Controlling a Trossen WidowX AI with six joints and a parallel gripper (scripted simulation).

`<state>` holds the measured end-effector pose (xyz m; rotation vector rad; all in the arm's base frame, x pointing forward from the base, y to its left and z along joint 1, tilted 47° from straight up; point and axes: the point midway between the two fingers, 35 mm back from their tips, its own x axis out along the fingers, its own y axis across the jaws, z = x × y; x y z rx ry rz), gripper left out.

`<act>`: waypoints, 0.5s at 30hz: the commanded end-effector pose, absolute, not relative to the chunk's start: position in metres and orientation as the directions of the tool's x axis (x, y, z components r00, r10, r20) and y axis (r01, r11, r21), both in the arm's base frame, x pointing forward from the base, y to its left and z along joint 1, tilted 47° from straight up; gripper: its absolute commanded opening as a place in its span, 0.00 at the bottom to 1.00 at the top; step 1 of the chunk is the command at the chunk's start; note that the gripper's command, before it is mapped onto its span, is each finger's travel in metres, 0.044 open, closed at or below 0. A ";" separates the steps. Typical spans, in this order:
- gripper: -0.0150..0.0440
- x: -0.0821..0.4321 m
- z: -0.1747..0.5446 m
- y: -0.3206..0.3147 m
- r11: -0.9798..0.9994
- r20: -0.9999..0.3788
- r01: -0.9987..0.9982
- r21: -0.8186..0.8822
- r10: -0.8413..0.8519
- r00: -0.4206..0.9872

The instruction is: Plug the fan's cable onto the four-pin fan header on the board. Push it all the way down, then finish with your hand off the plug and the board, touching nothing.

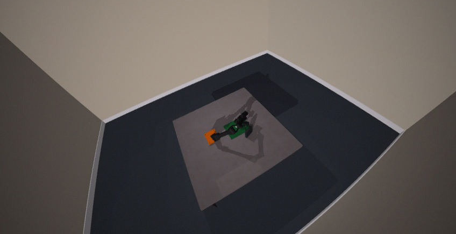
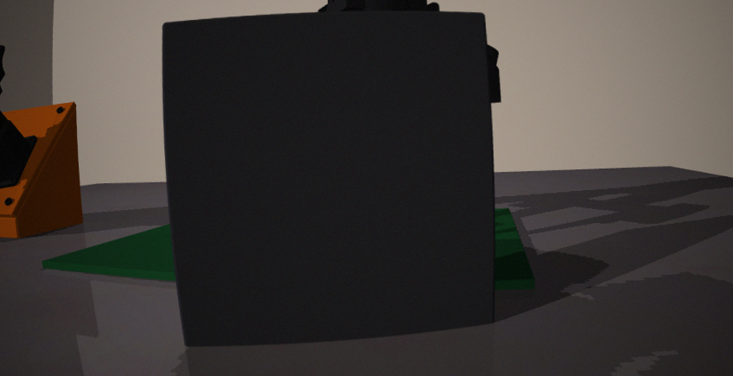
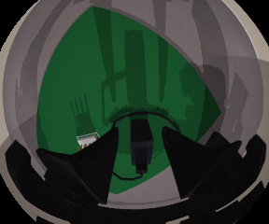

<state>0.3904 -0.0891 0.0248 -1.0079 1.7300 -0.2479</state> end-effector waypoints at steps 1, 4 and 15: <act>0.42 0.391 0.025 -0.089 0.621 -0.686 -0.502 -0.601 -0.724 -0.074; 0.29 0.391 0.025 -0.089 0.621 -0.686 -0.502 -0.601 -0.724 -0.074; 0.25 0.394 0.059 -0.052 0.617 -0.683 -0.510 -0.599 -0.726 -0.077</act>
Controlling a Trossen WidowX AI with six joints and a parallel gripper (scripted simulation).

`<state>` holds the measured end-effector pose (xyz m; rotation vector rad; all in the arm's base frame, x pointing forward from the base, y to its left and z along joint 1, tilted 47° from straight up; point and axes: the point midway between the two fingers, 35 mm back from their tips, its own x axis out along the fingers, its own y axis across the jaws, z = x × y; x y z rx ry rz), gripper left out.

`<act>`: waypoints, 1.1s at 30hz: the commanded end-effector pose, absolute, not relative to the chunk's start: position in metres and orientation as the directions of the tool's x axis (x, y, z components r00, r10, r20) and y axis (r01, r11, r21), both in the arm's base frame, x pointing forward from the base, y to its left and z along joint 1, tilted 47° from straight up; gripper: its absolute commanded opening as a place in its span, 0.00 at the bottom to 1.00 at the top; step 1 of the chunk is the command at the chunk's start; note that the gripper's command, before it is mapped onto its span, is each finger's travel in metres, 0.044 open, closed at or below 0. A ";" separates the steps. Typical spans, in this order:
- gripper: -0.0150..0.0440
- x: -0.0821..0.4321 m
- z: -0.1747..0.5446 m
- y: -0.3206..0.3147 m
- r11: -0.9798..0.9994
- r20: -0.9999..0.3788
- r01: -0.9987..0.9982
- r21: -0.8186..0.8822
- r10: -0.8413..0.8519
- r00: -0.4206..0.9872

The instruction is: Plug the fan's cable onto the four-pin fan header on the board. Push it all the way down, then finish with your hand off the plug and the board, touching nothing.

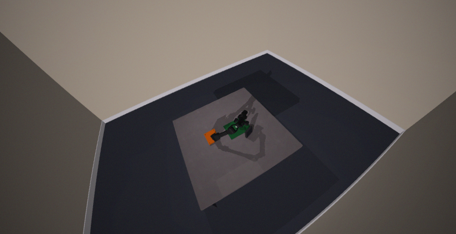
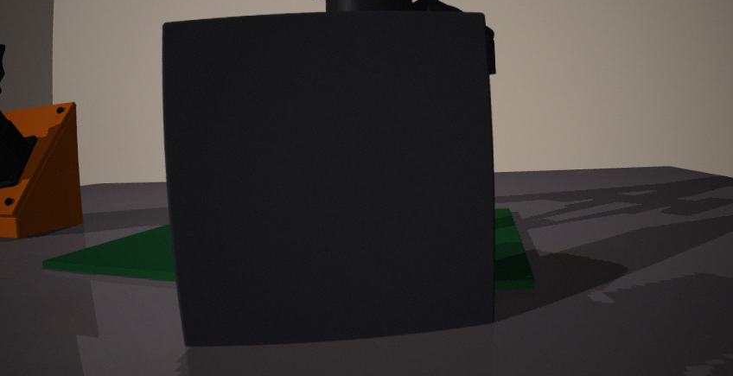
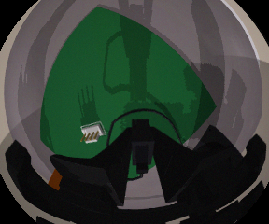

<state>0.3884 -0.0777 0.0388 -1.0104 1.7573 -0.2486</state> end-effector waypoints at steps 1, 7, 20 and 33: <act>0.25 0.394 0.059 -0.052 0.617 -0.683 -0.510 -0.599 -0.726 -0.077; 0.25 0.394 0.057 -0.052 0.610 -0.683 -0.530 -0.589 -0.726 -0.077; 0.25 0.382 0.049 -0.043 0.417 -0.684 -0.840 -0.347 -0.725 -0.077; 0.25 0.368 0.042 -0.035 0.139 -0.685 -0.990 -0.035 -0.725 -0.078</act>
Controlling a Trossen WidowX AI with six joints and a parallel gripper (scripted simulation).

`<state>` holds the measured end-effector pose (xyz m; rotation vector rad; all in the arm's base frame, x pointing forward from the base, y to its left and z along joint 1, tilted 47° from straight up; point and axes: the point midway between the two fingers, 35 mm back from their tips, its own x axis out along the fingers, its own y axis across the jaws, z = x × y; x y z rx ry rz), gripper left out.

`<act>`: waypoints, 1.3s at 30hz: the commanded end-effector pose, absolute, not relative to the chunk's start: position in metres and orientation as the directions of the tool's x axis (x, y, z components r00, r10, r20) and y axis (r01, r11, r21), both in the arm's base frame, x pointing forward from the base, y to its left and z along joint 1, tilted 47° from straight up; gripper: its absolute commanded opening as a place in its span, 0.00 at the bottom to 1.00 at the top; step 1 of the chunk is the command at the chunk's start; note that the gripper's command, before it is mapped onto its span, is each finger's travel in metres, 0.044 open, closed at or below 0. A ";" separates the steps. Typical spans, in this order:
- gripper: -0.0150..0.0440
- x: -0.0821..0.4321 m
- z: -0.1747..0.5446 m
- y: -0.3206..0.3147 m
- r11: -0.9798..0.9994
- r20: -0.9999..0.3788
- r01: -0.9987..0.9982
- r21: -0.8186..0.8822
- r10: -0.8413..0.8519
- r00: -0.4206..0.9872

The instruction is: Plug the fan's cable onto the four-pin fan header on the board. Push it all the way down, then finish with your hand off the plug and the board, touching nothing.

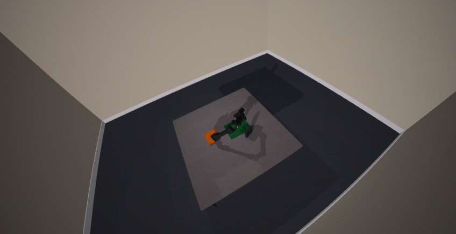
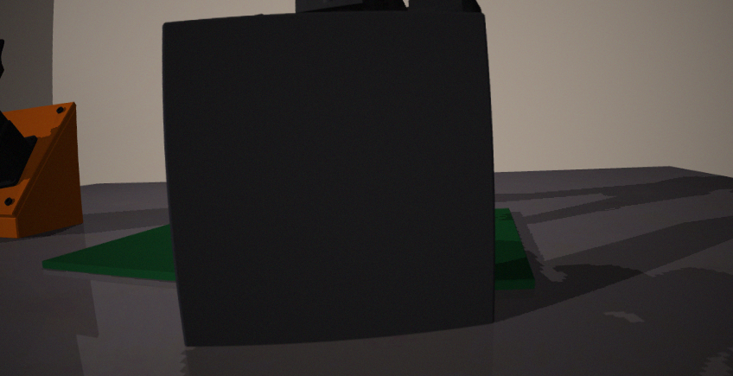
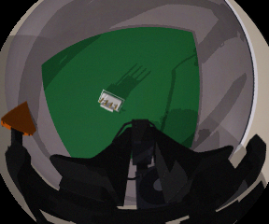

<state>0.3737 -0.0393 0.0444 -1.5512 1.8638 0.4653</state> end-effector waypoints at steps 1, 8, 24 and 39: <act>0.25 0.367 0.041 -0.034 0.116 -0.685 -0.993 -0.010 -0.725 -0.078; 0.25 0.360 0.037 -0.030 -0.050 -0.685 -0.985 0.165 -0.725 -0.078; 0.25 0.342 0.029 -0.022 -0.402 -0.684 -0.759 0.513 -0.725 -0.079; 0.25 0.332 0.024 -0.015 -0.474 -0.684 -0.663 0.579 -0.725 -0.079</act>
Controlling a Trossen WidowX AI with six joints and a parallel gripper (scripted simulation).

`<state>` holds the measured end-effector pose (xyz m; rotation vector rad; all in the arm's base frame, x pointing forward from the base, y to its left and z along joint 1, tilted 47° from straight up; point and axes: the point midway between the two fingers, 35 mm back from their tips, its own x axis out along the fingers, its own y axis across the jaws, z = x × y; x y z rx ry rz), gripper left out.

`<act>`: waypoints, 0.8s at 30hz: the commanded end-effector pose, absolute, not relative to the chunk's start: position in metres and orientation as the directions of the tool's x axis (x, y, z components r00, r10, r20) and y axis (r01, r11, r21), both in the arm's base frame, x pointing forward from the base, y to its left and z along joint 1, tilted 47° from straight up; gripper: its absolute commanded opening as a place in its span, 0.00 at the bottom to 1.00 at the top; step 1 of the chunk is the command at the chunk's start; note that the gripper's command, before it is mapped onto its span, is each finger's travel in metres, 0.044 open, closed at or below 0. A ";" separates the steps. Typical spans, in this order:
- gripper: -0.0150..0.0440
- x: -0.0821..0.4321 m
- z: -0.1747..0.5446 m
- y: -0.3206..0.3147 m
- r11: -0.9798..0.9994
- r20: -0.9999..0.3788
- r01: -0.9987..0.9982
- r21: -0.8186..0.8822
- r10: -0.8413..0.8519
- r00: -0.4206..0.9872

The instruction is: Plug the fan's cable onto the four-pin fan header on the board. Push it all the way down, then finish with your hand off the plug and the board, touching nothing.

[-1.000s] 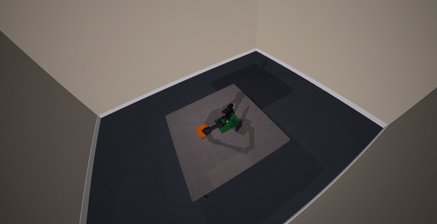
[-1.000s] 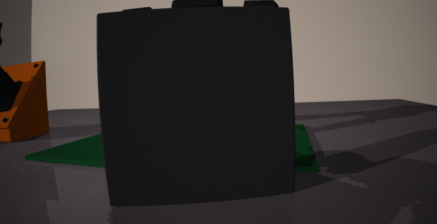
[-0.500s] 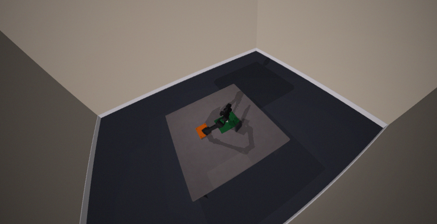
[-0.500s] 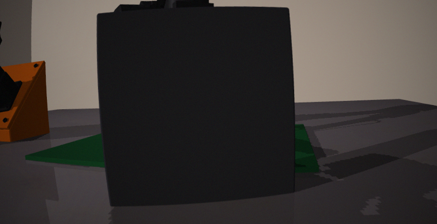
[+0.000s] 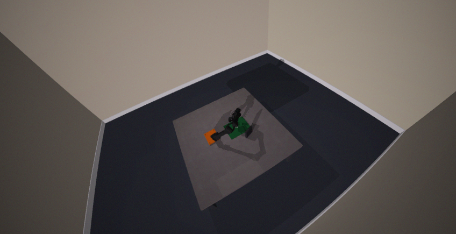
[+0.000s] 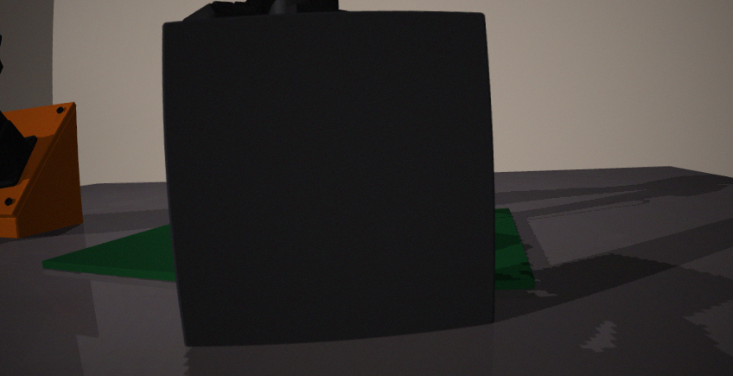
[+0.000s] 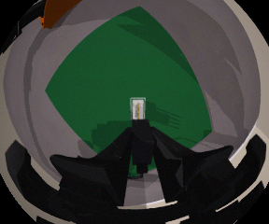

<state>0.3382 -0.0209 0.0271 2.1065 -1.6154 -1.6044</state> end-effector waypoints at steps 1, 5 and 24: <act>0.25 0.332 0.024 -0.015 -0.474 -0.684 -0.663 0.579 -0.725 -0.079; 0.25 0.332 0.024 -0.015 -0.474 -0.684 -0.663 0.579 -0.725 -0.079; 0.25 0.329 0.008 -0.030 -0.466 -0.684 -0.674 0.573 -0.725 -0.079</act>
